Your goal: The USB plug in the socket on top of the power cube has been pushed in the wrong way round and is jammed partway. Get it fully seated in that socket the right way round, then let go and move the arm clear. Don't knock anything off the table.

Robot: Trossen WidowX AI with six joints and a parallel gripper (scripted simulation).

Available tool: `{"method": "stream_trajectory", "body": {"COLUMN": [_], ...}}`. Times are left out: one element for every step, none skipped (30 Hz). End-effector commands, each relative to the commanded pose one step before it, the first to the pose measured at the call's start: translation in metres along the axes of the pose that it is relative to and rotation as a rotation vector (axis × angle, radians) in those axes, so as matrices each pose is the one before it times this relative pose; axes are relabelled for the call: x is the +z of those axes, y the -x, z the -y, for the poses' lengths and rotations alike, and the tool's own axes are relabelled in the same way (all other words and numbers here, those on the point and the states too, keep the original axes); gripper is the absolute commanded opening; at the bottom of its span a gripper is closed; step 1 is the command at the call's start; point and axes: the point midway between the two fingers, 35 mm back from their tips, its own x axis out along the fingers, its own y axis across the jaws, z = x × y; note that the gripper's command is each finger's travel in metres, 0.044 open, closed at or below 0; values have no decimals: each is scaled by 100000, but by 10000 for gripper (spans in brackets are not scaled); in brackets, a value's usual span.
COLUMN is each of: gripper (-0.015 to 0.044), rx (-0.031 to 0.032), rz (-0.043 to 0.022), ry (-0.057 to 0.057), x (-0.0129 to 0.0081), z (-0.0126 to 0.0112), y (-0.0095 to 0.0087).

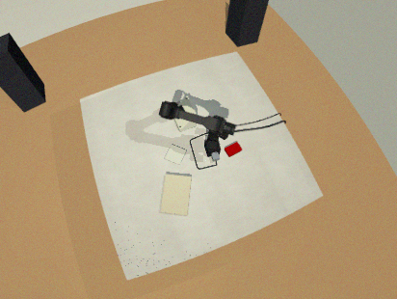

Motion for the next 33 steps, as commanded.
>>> {"method": "stream_trajectory", "body": {"gripper": [0,0,0,0,0,0,0,0,0,0,0,0,0,0,0,0,0,0,0,0,0,0,0,0,0,0,0,0,0,0,0,0,0], "rx": [19,0,0,0,0,0,0,0,0,0,0,0,0,0,0,0,0,0,0,0,0,0,0,0,0,0,0,-30,-21,-8,-5,-3,-3], "rz": [132,0,0,0,0,0,0,0,0,0,0,0,0,0,0,0,0,0,0,0,0,0,0,0,0,0,0,-37,37,66,87,94,95], "ry": [8314,2618,2618,2618,2618,2618,2618,2618,2618,2618,2618,2618,2625,2142,1336,452,0,0,0,0,0,0,0,0,0,0,0,-221,-138,-42,-16,-4,2], "x": [21,0,0,0,0,0,0,0,0,0,0,0,0,0,0,0,0,0,0,0,0,0,0,0,0,0,0,-7,0,4,6,7,7], "z": [-17,0,0,0,0,0,0,0,0,0,0,0,0,0,0,0,0,0,0,0,0,0,0,0,0,0,0,14,9,3,1,1,0], "y": [3,0,0,0,0,0,0,0,0,0,0,0,0,0,0,0,0,0,0,0,0,0,0,0,0,0,0,-3,-9,-9,-11,-11,-11]}}
